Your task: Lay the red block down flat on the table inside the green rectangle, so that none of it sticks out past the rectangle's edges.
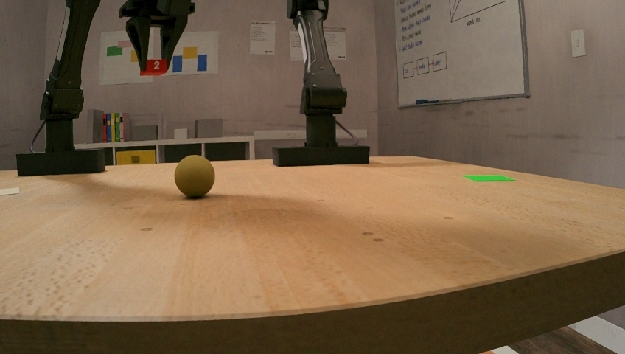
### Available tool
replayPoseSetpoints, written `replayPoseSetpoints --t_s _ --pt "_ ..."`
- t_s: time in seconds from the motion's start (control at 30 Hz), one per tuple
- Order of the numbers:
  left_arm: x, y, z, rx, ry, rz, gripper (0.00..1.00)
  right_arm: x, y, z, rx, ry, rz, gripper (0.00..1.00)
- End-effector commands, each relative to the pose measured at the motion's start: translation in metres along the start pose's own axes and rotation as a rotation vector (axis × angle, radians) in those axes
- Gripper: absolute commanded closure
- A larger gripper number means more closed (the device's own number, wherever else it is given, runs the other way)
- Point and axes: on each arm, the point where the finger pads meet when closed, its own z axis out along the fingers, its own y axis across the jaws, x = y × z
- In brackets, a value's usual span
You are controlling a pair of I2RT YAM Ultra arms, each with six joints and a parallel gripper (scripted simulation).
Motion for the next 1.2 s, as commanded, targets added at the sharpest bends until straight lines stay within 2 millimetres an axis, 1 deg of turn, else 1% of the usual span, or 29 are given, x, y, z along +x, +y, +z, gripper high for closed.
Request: replayPoseSetpoints --t_s 0.0,0.03,0.1,0.17,0.23,0.27,0.47,0.73,0.8,0.97,1.17 --pt "-0.015 0.0 -0.008 0.003 -0.032 0.001 0.0 -0.013 0.013 -0.017 -0.101 -0.076 -0.008 0.73" --pt "-0.015 0.0 -0.008 0.003 -0.032 0.001 0.0 -0.013 0.016 -0.015 -0.136 -0.079 -0.008 0.73" --pt "-0.015 0.0 -0.008 0.003 -0.032 0.001 0.0 -0.016 0.019 -0.017 -0.214 -0.106 -0.002 0.73" --pt "-0.015 0.0 -0.008 0.003 -0.032 0.001 0.0 -0.016 0.019 -0.019 -0.294 -0.128 0.014 0.73" --pt "-0.015 0.0 -0.008 0.003 -0.032 0.001 0.0 -0.016 0.019 -0.019 -0.294 -0.128 0.014 0.73" --pt "-0.015 0.0 -0.008 0.003 -0.032 0.001 0.0 -0.017 0.02 -0.02 -0.342 -0.143 0.02 0.73" --pt "-0.015 0.0 -0.008 0.003 -0.032 0.001 0.0 -0.014 0.013 -0.025 -0.585 -0.203 0.091 0.73" --pt "-0.015 0.0 -0.008 0.003 -0.032 0.001 0.0 -0.013 0.009 -0.029 -0.843 -0.275 0.145 0.73" --pt "-0.015 0.0 -0.008 0.003 -0.032 0.001 0.0 -0.013 0.009 -0.029 -0.843 -0.275 0.145 0.73" --pt "-0.015 0.0 -0.008 0.003 -0.032 0.001 0.0 -0.014 0.006 -0.035 -1.044 -0.338 0.176 0.73" --pt "-0.015 0.0 -0.008 0.003 -0.032 0.001 0.0 -0.015 0.001 -0.036 -1.202 -0.384 0.218 0.73"
